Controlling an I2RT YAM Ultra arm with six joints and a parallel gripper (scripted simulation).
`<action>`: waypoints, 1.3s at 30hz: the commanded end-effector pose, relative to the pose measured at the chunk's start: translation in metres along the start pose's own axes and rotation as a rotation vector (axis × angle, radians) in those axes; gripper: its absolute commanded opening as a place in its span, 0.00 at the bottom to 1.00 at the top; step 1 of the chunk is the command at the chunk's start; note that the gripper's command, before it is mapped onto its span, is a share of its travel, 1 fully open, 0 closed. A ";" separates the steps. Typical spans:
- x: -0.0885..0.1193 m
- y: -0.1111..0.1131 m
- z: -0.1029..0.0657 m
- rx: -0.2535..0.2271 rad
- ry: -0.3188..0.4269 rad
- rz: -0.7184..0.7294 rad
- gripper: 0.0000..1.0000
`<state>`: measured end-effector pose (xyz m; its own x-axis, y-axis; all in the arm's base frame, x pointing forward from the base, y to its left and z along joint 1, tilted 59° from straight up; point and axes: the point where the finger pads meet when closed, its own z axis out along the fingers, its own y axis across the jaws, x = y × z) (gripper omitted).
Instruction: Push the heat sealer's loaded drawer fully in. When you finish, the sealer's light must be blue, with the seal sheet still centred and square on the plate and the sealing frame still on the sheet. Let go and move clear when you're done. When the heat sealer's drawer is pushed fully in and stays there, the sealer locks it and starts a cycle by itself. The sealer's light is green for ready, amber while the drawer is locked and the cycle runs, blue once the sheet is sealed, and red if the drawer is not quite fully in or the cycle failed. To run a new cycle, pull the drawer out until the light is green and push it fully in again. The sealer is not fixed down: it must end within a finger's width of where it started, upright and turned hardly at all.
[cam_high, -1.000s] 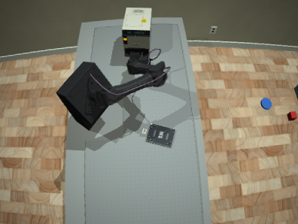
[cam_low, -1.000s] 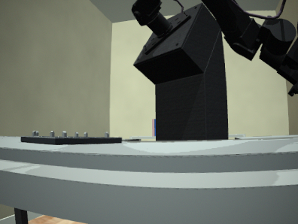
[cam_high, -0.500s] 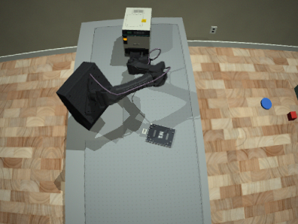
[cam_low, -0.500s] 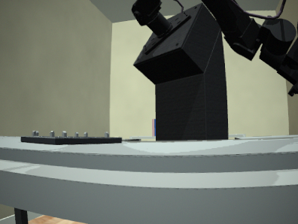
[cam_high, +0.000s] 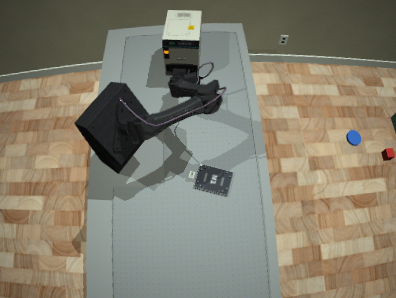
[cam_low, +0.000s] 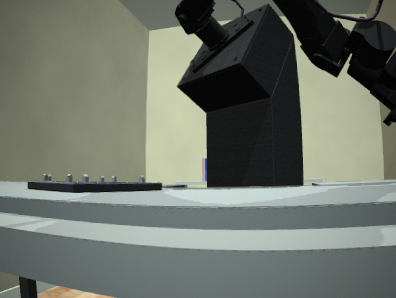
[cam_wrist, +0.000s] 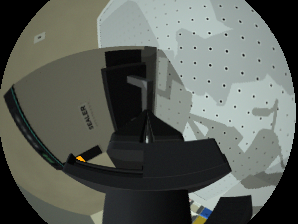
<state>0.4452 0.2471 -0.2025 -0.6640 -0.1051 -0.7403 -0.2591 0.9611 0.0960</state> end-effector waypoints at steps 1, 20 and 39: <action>0.005 0.026 0.032 -0.060 0.016 -0.009 0.00; 0.003 0.021 0.039 -0.045 0.014 -0.005 0.00; 0.003 0.021 0.039 -0.045 0.014 -0.005 0.00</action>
<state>0.4453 0.2475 -0.2026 -0.6608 -0.1136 -0.7419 -0.2259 0.9727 0.0523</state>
